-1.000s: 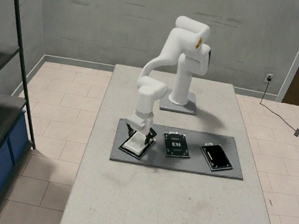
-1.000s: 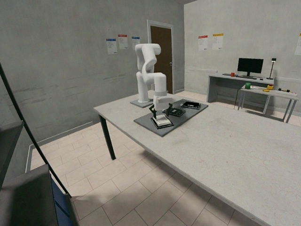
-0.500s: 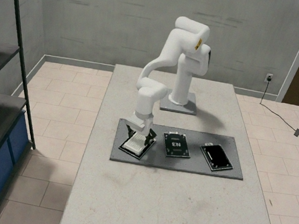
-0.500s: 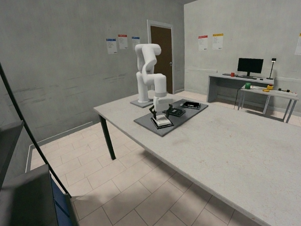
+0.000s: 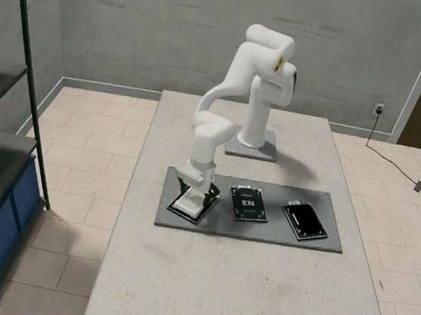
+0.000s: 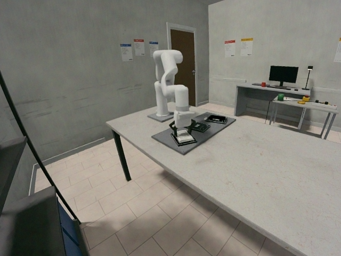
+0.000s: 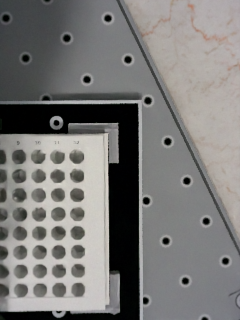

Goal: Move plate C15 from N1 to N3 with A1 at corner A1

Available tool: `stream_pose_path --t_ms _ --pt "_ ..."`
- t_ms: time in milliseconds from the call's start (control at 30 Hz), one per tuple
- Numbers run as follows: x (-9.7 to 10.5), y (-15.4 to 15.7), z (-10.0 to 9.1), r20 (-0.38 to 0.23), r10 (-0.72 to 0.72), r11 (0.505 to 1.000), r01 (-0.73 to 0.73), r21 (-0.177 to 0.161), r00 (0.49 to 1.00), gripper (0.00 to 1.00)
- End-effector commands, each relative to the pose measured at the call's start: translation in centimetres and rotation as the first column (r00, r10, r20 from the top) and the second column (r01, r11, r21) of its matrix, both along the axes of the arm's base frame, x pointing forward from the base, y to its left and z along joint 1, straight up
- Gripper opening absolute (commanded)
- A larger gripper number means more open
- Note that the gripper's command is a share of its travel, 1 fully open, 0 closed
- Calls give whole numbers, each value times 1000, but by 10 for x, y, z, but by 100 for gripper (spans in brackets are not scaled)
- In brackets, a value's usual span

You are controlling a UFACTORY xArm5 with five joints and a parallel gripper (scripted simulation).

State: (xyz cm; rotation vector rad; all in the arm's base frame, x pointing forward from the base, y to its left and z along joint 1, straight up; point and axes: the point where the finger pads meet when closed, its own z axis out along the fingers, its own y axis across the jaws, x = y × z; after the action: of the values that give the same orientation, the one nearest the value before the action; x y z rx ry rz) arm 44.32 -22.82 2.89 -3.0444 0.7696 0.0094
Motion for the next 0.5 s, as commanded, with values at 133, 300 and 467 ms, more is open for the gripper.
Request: stream_pose_path --t_ms 133,300,467 --pt "1 -1 -4 6 0 1000 0 3 1000 100" --pt "1 -1 -4 6 0 1000 0 3 1000 100" --pt "1 -1 -4 6 0 1000 0 3 1000 100"
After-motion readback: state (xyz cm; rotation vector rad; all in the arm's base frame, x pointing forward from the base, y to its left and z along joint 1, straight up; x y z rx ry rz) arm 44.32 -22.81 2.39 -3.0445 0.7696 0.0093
